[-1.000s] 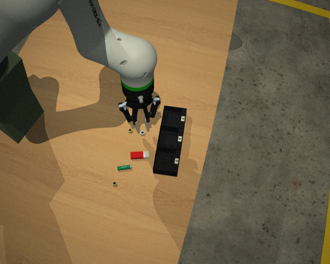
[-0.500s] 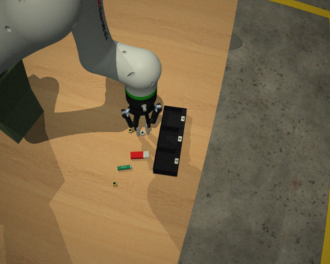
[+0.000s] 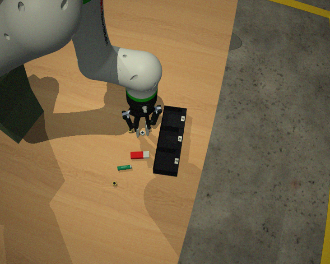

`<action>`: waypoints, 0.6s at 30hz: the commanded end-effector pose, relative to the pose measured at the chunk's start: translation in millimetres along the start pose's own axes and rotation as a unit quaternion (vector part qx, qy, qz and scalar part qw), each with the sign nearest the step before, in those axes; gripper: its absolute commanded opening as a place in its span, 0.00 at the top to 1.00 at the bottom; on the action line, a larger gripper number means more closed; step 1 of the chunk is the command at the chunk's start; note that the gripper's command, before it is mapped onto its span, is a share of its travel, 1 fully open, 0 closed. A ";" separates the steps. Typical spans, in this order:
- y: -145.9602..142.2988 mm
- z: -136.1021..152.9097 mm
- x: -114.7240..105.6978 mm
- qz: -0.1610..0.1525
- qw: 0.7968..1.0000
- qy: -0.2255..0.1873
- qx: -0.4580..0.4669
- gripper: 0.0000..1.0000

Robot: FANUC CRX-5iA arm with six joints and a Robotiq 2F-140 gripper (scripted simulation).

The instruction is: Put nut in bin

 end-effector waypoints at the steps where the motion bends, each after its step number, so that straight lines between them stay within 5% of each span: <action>1: -3.3 -1.1 0.4 0.022 1.000 -0.007 0.000 0.81; 5: -3.4 -1.1 0.4 0.022 1.000 -0.007 0.000 0.81; 6: -3.4 -1.1 0.4 0.022 1.000 -0.007 0.000 0.93; 18: -3.4 -1.1 0.4 0.022 1.000 -0.007 0.000 0.93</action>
Point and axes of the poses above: the point where the finger pads meet when closed, its own x axis out along the fingers, its own y axis across the jaws, z = x × y, the point moved 7 cm from there along -x, back along the fingers, and after that the axes turned 7 degrees about x, right-handed, at the moved point
